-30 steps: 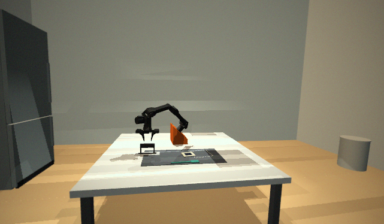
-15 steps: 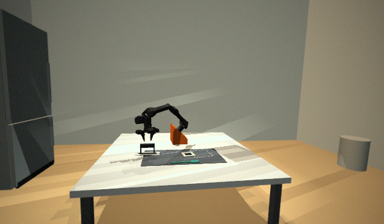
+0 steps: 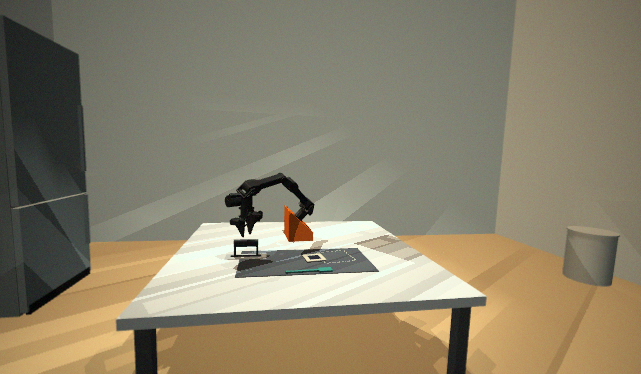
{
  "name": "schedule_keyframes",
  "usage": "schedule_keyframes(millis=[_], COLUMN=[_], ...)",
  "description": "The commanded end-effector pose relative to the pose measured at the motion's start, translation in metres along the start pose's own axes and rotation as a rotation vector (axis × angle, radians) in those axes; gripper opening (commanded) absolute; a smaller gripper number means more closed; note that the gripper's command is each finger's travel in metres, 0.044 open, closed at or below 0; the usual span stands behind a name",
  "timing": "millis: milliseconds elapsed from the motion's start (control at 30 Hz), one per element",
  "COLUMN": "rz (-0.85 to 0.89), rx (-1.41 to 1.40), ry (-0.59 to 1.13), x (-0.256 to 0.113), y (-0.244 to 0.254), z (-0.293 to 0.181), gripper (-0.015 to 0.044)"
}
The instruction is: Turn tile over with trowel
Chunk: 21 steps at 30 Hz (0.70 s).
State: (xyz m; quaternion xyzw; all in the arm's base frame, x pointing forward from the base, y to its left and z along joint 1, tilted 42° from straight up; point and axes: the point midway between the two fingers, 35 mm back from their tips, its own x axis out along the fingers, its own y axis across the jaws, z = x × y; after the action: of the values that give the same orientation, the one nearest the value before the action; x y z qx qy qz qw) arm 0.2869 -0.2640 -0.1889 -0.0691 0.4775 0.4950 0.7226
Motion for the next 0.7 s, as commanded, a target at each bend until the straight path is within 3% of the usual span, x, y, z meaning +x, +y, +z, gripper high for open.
schedule_keyframes(millis=[0,367,667], rz=[0.002,0.001,0.001], rx=[-0.139,-0.516,-0.540], ry=[-0.001,-0.001,-0.001], x=[-0.0001,-0.0001,0.0024], y=[0.0002,-0.0002,-0.0004], z=[0.0002,0.0005,0.0005], gripper=[0.0270,0.0270,0.0270])
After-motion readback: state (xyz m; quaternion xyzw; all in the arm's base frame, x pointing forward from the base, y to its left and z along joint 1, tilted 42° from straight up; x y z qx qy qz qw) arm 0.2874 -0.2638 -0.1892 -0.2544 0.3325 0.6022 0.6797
